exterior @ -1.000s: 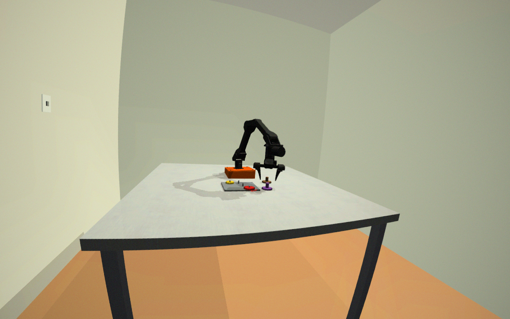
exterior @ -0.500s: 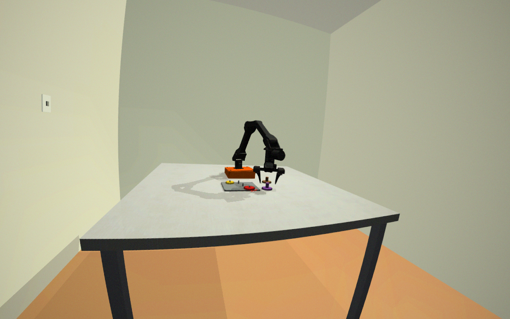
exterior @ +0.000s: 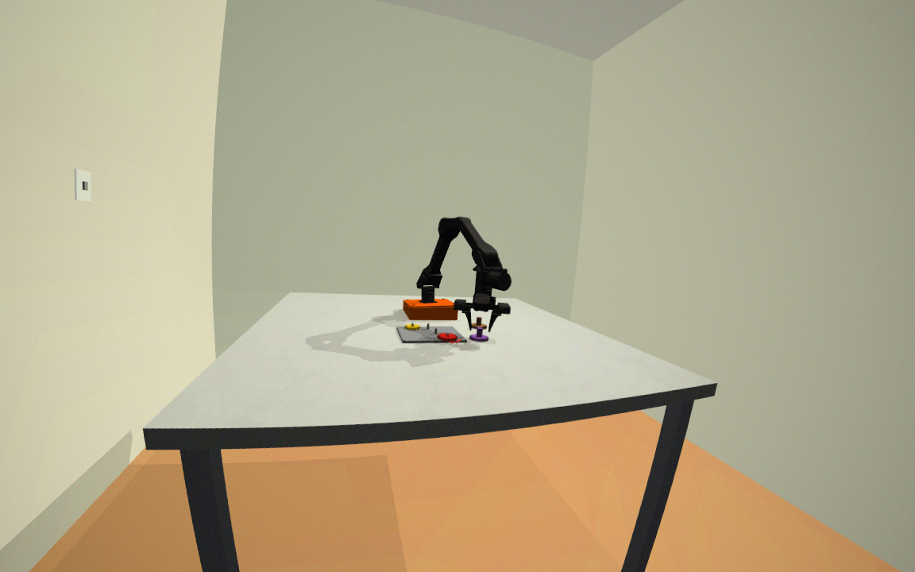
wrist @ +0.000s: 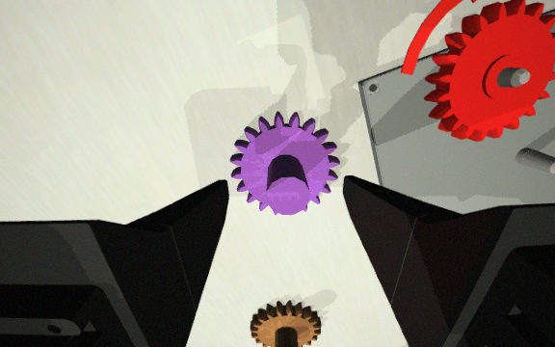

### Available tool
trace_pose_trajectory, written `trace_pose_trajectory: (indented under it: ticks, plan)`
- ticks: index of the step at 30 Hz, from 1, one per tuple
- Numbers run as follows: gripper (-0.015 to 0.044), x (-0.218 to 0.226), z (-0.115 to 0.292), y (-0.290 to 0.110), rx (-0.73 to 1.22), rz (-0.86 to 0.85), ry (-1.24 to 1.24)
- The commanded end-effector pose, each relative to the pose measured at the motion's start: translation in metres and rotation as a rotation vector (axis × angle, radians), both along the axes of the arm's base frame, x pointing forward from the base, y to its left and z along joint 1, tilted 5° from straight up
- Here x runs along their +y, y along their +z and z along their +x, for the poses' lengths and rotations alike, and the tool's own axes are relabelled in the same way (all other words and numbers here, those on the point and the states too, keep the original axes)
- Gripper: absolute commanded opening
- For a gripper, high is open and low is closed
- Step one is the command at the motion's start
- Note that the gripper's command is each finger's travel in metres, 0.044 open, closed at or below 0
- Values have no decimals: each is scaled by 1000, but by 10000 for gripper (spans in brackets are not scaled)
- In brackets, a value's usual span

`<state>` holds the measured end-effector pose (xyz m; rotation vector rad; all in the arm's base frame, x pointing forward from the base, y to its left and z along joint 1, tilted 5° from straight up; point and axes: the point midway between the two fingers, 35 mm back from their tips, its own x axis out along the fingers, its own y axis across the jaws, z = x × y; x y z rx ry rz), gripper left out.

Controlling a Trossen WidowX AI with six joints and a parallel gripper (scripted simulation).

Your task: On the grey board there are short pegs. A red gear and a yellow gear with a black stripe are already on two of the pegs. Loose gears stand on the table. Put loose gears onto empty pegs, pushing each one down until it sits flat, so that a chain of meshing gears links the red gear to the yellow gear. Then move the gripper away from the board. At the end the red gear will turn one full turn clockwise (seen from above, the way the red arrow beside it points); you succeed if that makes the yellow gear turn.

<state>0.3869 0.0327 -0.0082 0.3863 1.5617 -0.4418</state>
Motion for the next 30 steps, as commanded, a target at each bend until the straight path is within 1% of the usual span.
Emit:
trace_pose_trajectory:
  ticks: [1, 6, 12, 13, 30]
  plan:
    - [204, -1, 0, -1, -1, -4, -3]
    - [72, -1, 0, -1, -1, -4, -3]
    - [32, -1, 0, -1, -1, -4, -3]
    - [6, -1, 0, -1, -1, -4, -3]
    - [0, 3, 8, 34, -2, -3, -2]
